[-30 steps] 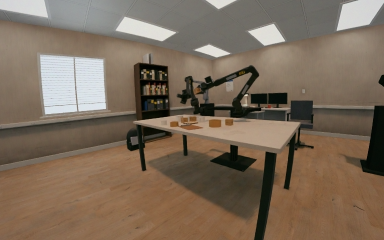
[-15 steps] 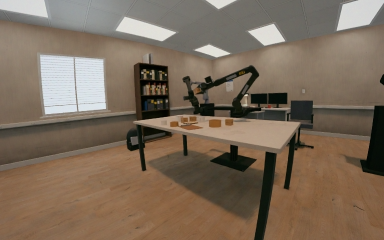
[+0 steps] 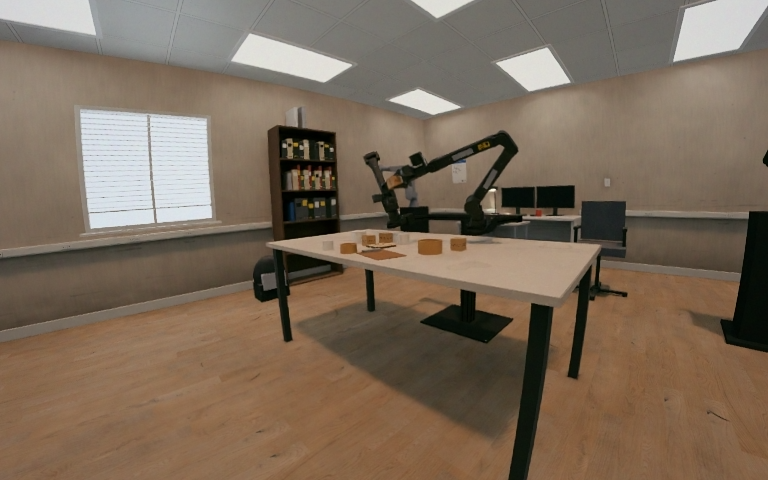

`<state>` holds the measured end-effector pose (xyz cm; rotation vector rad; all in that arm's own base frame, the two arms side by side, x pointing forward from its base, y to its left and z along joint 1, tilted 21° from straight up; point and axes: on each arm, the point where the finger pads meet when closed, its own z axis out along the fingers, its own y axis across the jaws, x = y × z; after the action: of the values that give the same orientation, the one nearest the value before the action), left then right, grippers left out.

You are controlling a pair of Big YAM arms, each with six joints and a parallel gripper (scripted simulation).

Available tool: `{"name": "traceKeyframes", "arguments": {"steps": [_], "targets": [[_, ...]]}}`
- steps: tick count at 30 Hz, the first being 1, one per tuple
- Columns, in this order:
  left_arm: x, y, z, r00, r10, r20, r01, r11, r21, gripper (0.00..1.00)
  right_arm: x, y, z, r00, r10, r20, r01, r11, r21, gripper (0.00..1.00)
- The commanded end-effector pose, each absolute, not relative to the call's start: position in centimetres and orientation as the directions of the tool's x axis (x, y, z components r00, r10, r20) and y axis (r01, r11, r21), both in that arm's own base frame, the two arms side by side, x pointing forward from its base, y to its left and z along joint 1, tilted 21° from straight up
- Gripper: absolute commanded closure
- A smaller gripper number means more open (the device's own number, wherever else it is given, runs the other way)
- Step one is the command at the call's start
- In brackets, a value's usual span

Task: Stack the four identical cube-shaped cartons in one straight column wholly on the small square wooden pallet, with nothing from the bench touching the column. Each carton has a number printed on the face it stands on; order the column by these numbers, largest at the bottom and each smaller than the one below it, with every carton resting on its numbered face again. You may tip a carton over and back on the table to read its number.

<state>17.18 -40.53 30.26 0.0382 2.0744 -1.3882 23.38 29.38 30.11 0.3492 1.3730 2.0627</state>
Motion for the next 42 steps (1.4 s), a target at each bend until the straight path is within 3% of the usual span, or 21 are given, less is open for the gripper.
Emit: {"name": "traceKeyframes", "arguments": {"steps": [1, 39, 42], "targets": [[17.3, -41.1, 32.6, -0.792, -0.332, -0.512, 0.368, 0.409, -0.835, 0.46, 23.4, 29.2, 31.9, -0.767, 0.633, -0.107, -0.375, -0.307, 0.875, 0.0], [17.4, -41.0, 32.6, -0.786, -0.329, -0.523, 0.378, 0.415, -0.828, 0.46, 23.8, 28.8, 32.0, -0.757, 0.645, -0.11, -0.381, -0.297, 0.876, 0.0], [19.2, -39.8, 32.4, -0.752, -0.333, -0.568, 0.399, 0.457, -0.795, 0.46, 25.1, 28.4, 30.9, -0.717, 0.676, -0.173, -0.409, -0.206, 0.889, 0.0]]}}
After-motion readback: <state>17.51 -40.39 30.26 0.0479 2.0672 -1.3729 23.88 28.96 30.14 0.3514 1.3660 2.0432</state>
